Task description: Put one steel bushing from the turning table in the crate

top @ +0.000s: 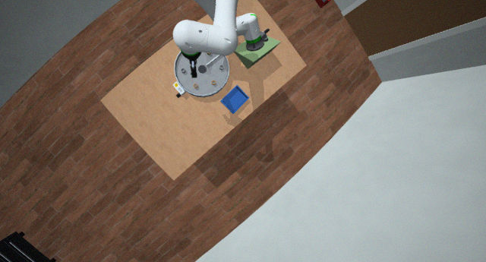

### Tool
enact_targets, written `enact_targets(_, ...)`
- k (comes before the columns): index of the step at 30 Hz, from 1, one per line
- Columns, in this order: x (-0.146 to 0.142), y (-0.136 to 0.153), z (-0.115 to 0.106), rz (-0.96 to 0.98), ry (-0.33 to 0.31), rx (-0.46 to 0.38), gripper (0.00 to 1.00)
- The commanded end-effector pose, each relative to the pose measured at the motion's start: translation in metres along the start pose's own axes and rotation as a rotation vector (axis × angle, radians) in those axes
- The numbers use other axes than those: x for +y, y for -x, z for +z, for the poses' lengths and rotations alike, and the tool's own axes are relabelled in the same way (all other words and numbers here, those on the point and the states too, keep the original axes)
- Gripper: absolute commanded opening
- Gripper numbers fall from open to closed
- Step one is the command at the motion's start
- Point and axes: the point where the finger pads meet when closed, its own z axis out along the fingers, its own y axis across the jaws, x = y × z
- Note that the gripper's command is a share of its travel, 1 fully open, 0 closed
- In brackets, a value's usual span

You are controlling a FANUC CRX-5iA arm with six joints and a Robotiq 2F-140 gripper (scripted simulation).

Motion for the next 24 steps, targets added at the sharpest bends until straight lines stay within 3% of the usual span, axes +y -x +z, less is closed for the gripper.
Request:
enact_targets(1, 0.000, 0.000, 0.000, 0.000, 0.000, 0.000, 1.00)
enact_targets(19, 0.001, 0.001, 0.001, 0.001, -0.001, 0.000, 1.00)
enact_targets(24, 0.015, 0.037, 0.032, 0.023, -0.013, -0.001, 1.00)
